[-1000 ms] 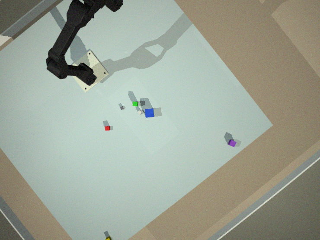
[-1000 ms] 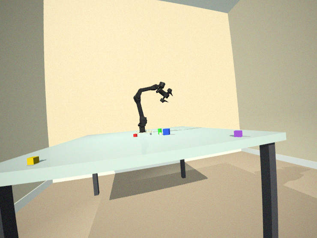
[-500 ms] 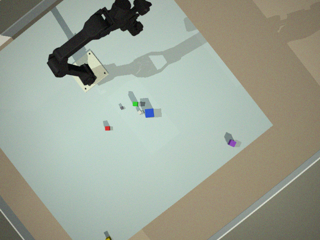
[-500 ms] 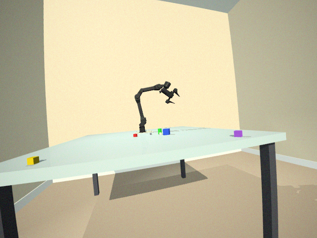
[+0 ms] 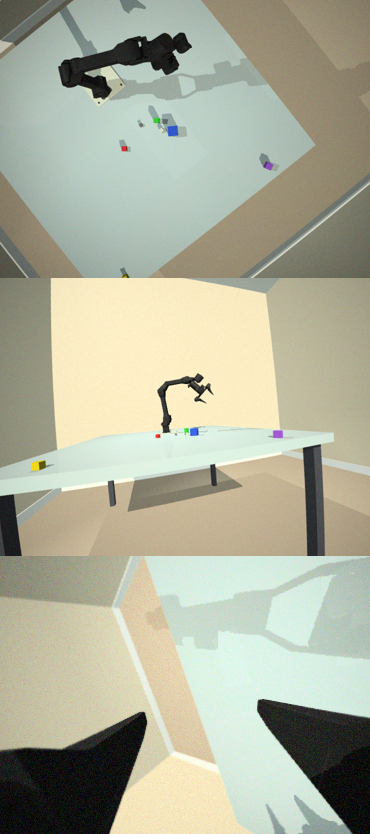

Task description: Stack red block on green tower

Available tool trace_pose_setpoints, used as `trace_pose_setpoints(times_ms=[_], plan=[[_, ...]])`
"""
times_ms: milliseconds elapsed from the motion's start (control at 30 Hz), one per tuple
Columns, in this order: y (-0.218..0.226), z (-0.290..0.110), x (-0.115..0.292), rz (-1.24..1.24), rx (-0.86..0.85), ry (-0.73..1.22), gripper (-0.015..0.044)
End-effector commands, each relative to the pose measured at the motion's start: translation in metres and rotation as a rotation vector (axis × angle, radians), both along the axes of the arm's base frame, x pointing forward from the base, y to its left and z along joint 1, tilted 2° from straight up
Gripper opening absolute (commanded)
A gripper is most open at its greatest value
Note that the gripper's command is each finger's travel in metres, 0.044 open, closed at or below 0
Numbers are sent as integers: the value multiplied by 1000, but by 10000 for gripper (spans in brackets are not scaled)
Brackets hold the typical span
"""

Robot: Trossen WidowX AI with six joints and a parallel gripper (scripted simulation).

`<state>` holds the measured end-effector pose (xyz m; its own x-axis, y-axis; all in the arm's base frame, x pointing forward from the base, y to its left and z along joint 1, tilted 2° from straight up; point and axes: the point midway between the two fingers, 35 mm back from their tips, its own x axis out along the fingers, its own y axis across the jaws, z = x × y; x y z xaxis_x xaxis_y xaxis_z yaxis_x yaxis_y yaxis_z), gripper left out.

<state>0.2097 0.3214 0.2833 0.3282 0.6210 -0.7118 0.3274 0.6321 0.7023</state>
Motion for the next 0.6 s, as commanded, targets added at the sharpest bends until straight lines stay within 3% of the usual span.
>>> trace_pose_setpoints(times_ms=[0,567], plan=[[-21,-16,26,-39,-71,-15,440],[-154,-71,116,-202,-360,1,440]])
